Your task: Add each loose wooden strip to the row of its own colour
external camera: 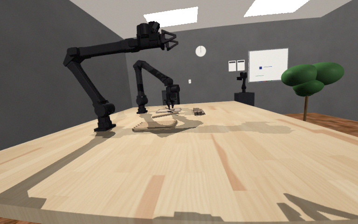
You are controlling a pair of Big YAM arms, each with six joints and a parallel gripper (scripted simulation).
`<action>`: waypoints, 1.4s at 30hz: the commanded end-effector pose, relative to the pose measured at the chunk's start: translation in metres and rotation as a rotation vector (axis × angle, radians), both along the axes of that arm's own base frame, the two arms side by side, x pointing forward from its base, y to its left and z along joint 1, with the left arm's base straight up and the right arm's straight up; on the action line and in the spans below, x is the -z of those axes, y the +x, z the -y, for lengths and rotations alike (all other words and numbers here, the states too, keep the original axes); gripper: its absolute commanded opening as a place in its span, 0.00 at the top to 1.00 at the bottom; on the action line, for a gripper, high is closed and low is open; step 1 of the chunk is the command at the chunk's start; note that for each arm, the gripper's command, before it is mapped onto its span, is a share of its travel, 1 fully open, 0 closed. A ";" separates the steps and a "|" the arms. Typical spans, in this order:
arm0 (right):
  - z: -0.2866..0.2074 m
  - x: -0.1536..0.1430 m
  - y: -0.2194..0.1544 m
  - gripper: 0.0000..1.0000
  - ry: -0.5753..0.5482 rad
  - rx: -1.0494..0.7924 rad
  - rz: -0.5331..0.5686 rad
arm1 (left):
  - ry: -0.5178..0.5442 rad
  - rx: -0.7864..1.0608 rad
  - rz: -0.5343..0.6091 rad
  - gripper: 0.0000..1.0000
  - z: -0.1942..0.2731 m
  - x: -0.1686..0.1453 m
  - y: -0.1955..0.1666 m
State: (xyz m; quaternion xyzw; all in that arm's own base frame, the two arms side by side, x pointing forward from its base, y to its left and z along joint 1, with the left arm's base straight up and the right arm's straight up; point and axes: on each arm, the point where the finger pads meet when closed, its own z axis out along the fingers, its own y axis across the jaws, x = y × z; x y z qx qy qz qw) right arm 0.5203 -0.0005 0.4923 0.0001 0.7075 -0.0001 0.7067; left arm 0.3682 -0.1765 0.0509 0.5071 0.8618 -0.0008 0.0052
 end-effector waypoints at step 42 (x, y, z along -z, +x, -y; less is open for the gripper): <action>0.000 -0.042 0.003 0.00 -0.006 0.003 0.063 | -0.028 -0.831 0.021 1.00 -0.058 0.000 -0.007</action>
